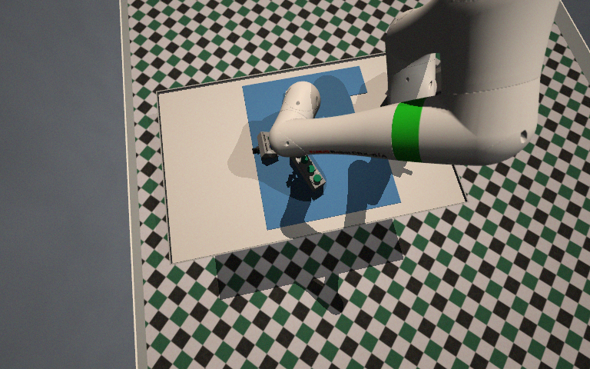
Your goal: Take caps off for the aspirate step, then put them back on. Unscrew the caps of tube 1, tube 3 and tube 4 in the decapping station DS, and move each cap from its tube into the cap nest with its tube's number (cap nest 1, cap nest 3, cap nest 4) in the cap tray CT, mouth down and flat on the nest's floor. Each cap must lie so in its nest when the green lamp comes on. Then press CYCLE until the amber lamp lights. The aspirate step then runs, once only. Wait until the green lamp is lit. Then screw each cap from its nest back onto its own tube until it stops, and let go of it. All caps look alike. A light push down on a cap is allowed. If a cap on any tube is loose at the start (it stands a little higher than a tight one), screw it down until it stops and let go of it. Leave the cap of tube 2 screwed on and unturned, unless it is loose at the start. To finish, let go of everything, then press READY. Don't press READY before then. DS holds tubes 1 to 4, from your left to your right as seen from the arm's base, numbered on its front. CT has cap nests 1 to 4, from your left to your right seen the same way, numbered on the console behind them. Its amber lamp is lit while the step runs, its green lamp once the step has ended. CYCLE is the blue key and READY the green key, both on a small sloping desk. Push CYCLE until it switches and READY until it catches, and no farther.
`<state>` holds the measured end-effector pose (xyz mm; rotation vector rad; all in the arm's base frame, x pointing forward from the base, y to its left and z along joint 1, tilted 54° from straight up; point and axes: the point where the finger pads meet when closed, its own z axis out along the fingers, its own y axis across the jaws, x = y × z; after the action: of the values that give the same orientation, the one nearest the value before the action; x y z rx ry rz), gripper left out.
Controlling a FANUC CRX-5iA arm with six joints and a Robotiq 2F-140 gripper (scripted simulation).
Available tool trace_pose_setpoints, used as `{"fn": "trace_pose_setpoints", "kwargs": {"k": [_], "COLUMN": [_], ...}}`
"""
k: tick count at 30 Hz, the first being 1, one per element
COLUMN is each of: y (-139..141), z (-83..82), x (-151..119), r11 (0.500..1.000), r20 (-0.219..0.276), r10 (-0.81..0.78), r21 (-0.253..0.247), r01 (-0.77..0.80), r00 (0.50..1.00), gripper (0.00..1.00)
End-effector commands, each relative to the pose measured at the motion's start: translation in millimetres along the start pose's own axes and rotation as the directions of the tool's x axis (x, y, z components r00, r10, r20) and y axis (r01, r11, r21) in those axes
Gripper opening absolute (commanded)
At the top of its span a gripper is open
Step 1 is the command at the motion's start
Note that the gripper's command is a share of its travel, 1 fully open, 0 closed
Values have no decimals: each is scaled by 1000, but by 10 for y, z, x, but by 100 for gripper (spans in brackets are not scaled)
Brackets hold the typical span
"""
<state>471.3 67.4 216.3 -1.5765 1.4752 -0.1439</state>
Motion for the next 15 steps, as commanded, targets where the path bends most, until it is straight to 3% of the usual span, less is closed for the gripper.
{"fn": "trace_pose_setpoints", "kwargs": {"k": [1, 8, 9, 15], "y": [-2, -2, -2, -2], "z": [3, 3, 3, 3], "x": [-7, -7, -7, -7], "r11": [975, 975, 975, 975], "r20": [-44, -44, -44, -44], "r10": [220, 220, 220, 220], "r21": [-12, -12, -12, -12], "r01": [-220, -220, -220, -220], "r00": [975, 975, 975, 975], "gripper": [0, 0, 35, 35]}}
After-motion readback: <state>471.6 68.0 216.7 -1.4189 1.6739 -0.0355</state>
